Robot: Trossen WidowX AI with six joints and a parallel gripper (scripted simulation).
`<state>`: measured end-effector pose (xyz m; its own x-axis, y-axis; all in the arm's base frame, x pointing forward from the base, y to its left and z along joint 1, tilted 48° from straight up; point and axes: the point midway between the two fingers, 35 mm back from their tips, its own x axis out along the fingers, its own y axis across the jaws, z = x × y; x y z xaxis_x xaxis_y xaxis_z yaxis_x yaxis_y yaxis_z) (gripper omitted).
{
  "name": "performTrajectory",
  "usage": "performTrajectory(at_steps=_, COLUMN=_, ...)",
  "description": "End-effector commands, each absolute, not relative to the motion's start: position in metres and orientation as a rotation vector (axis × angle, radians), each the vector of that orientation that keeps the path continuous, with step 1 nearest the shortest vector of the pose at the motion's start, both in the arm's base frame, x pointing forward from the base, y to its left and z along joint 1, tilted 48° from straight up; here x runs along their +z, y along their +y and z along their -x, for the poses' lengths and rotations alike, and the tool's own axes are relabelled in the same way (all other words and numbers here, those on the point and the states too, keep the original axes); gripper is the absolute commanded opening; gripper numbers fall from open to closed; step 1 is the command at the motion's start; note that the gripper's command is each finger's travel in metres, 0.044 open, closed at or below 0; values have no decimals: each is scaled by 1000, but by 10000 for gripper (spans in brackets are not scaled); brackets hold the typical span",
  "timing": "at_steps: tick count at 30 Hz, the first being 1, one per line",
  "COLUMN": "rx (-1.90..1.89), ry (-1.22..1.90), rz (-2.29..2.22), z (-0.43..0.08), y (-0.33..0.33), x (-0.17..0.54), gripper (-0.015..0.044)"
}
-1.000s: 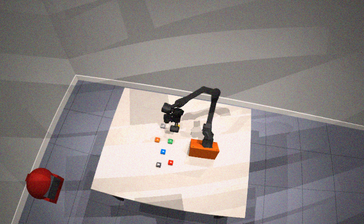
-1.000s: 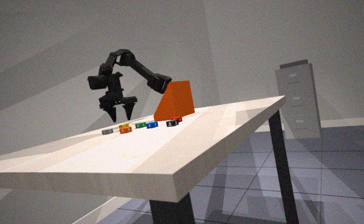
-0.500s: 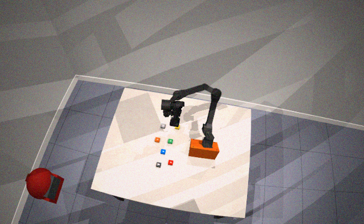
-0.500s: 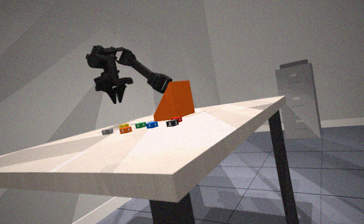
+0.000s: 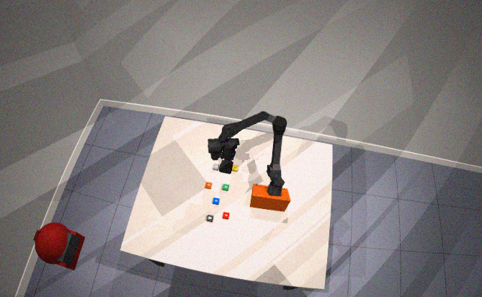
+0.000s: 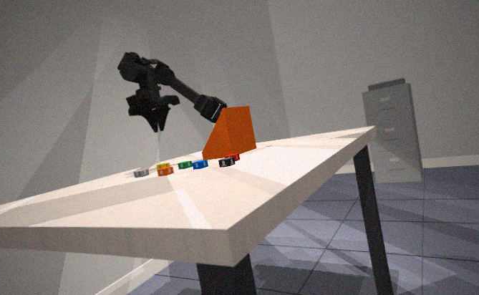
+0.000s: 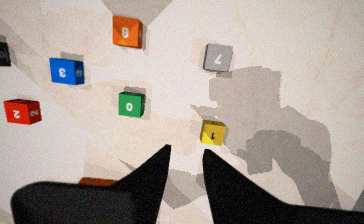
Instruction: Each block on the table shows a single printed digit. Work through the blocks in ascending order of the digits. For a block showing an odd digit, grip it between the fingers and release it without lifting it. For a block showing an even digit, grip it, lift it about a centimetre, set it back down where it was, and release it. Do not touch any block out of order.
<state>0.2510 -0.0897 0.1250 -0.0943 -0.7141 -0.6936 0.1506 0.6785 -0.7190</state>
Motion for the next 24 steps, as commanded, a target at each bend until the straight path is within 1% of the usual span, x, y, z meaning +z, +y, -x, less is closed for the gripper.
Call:
performTrajectory(at_steps=1, rx=-734, ry=1511, rz=468, z=-273, y=-45, x=83, gripper=120)
performTrajectory(at_steps=6, rx=-733, ry=1521, rz=462, z=-282, y=11, x=25, gripper=120)
performTrajectory(at_steps=11, rx=-768, ry=1516, rz=492, z=-271, y=59, x=-36, gripper=120)
performTrajectory(at_steps=14, rx=-786, ry=1510, rz=506, z=-263, y=73, x=-58, gripper=120)
performTrajectory(at_steps=19, rx=-789, ry=1508, rz=509, z=-261, y=76, x=-62, gripper=120)
performTrajectory(at_steps=21, rx=-788, ry=1508, rz=508, z=-261, y=66, x=-72, gripper=172)
performTrajectory(at_steps=24, rx=-790, ry=1507, rz=510, z=-255, y=26, x=-108, gripper=251)
